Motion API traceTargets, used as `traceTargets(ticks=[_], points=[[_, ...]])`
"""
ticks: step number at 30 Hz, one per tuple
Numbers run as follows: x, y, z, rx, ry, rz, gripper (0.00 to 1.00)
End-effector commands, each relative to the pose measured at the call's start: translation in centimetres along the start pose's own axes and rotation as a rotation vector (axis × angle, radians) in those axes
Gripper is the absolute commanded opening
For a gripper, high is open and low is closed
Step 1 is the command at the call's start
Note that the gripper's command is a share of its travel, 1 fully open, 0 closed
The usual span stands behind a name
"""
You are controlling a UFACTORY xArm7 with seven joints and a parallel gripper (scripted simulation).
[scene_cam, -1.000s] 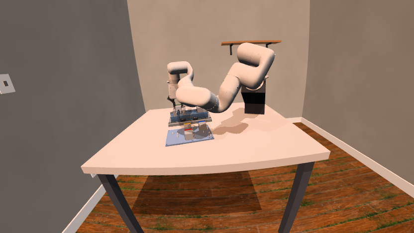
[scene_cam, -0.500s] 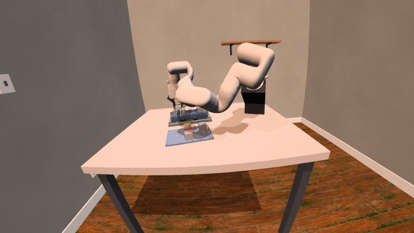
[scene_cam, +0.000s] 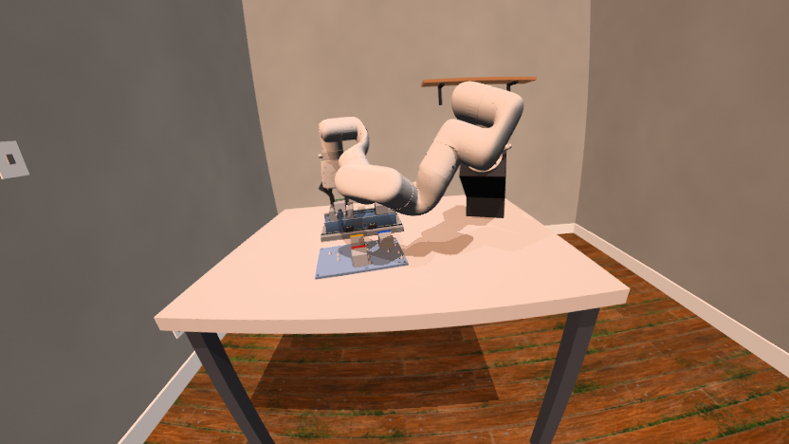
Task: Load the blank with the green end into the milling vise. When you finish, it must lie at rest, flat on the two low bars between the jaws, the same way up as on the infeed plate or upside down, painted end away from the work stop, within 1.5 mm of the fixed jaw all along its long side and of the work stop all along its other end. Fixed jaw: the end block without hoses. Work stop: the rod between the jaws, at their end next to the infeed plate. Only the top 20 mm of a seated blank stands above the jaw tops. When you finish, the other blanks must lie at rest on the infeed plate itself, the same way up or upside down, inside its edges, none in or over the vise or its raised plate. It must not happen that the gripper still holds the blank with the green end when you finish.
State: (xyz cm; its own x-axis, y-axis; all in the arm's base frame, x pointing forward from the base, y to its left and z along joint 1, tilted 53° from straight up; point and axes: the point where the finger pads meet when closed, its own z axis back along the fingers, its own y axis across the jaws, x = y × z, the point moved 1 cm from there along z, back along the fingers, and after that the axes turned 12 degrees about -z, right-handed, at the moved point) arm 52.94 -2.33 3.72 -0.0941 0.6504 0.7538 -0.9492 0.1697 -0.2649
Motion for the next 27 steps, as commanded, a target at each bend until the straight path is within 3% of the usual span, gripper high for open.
traceTargets(ticks=[1, 27], points=[[-0.04, -0.06, 0.19, -0.004, 0.002, 0.0, 0.0], [-0.04, -0.05, -0.04, -0.004, 0.002, 0.0, 0.0]])
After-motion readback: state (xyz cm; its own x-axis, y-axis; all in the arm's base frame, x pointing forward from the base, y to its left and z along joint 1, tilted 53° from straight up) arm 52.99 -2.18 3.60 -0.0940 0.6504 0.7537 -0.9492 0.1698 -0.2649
